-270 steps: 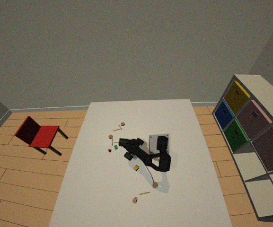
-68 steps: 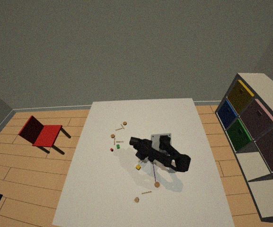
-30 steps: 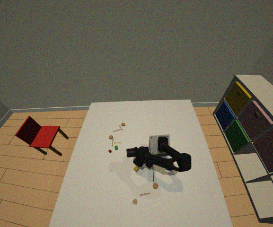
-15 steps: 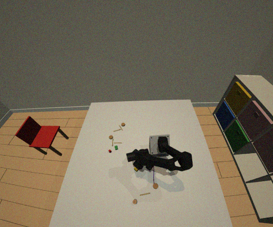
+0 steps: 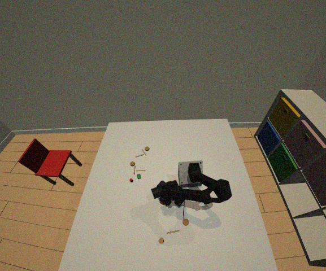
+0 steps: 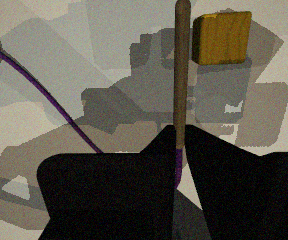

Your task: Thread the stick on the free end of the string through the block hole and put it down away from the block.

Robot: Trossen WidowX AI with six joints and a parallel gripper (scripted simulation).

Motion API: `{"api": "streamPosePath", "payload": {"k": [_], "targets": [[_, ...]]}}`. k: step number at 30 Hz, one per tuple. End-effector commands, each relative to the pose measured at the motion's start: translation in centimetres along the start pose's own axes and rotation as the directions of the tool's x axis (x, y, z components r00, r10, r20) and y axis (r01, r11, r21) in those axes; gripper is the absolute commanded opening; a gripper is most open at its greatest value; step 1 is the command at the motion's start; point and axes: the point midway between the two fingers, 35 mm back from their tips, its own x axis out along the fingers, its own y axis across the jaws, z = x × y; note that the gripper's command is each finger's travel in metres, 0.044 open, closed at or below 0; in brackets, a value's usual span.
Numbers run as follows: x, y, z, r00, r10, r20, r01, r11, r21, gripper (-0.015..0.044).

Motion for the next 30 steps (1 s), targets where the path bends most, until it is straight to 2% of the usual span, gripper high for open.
{"api": "streamPosePath", "payload": {"k": [1,15,30], "targets": [[0.0,0.3,0.5,1.000,-0.008,0.009,0.008,1.000,-0.007,0.0000],[0.7,1.4,1.3,1.000,-0.005,0.010,0.005,1.000,-0.009,0.0000],[0.6,1.2,-0.6,1.000,-0.007,0.007,0.007,1.000,-0.008,0.0000]]}}
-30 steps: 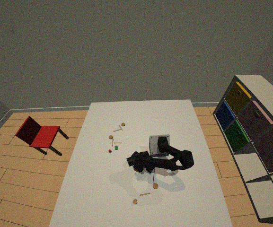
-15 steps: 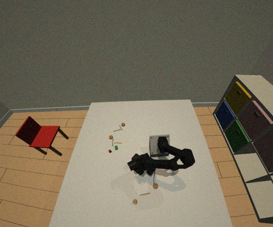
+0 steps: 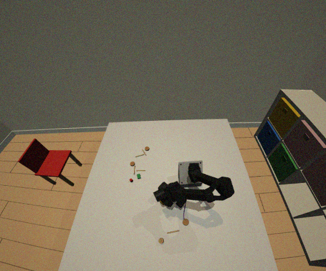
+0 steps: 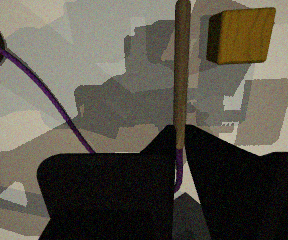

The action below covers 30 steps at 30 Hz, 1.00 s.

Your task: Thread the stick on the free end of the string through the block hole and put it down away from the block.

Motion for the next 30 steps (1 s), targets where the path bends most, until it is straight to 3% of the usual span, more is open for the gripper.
{"api": "streamPosePath", "payload": {"k": [1,30], "targets": [[-0.1,0.1,-0.6,1.000,0.001,0.003,-0.001,1.000,-0.007,0.0000],[0.0,0.1,-4.4,1.000,0.001,0.000,-0.001,1.000,-0.005,0.0000]]}}
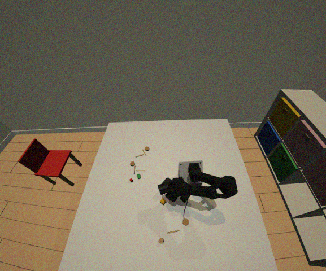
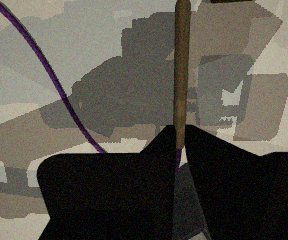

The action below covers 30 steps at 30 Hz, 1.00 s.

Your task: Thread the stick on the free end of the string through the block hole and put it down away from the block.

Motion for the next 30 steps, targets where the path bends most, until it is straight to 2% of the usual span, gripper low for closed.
{"api": "streamPosePath", "payload": {"k": [1,14,30], "targets": [[0.0,0.1,-0.6,1.000,0.001,0.004,-0.001,1.000,-0.007,0.0000],[0.1,0.2,-2.2,1.000,0.003,0.005,-0.003,1.000,-0.007,0.0000],[1.0,-0.8,-1.4,1.000,0.002,0.004,-0.002,1.000,-0.007,0.0000]]}}
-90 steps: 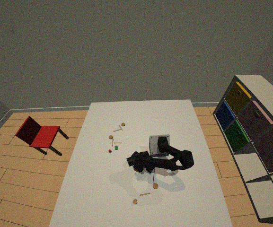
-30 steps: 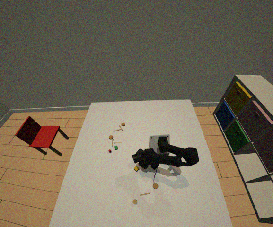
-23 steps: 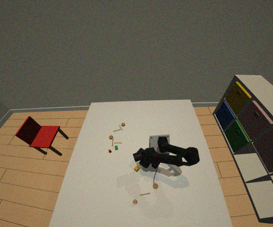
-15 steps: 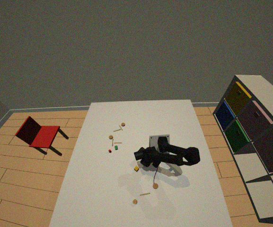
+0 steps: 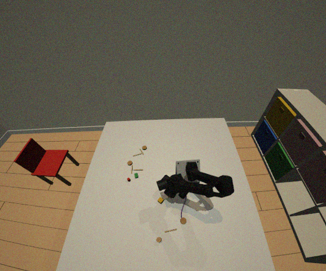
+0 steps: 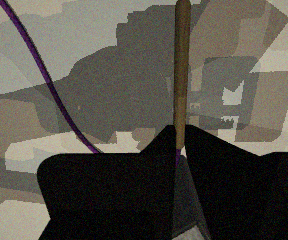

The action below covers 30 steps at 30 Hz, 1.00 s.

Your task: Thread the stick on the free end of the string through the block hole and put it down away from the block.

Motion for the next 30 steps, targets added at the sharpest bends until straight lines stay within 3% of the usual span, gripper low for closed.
{"api": "streamPosePath", "payload": {"k": [1,30], "targets": [[0.3,-0.4,0.2,1.000,0.002,-0.004,-0.002,1.000,0.010,0.0000],[2.8,-2.9,1.5,1.000,0.002,-0.003,-0.002,1.000,0.009,0.0000]]}}
